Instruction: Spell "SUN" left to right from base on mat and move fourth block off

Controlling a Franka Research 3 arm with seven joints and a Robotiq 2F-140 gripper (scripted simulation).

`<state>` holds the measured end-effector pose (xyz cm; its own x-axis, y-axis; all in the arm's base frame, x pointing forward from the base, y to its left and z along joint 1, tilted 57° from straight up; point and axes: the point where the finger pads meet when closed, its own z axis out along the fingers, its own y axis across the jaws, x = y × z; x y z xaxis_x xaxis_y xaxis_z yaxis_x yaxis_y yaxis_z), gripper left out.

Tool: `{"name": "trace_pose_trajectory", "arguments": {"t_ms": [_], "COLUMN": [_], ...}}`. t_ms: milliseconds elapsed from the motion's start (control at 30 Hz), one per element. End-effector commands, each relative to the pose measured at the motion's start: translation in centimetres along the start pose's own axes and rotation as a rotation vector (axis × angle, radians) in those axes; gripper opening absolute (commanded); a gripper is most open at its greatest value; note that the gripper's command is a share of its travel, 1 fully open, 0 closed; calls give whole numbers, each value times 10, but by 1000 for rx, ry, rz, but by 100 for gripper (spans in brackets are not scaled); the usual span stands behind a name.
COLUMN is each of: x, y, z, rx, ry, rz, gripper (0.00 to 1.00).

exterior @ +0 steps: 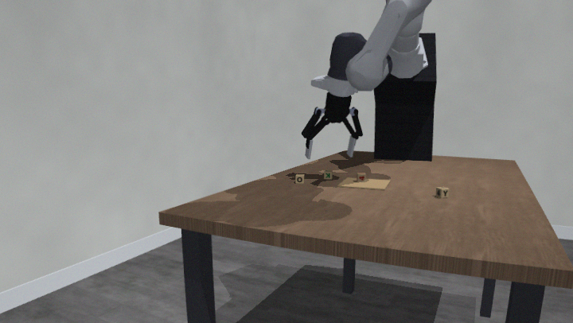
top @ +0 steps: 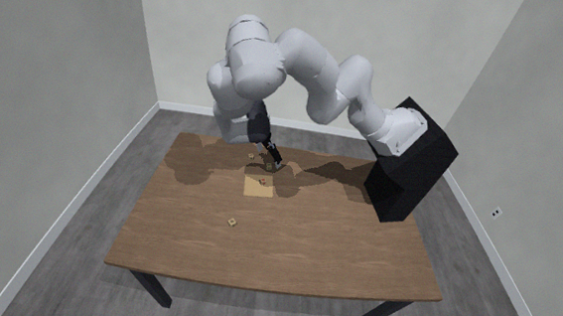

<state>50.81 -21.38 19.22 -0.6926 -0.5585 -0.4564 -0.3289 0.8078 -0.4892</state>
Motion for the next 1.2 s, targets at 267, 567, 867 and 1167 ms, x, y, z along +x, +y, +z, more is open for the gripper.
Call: {"name": "trace_pose_trajectory", "arguments": {"t_ms": [267,567,867,1167], "x": [-1,-15,-19,-19], "y": [-1,-40,-110,-110], "z": [0,-9,-48,-48], "rx": [2,20,3,3], "ry": [-1,-42,1,1], "rz": [-3,-1,-4,-4], "gripper": [100,100,100,100]}}
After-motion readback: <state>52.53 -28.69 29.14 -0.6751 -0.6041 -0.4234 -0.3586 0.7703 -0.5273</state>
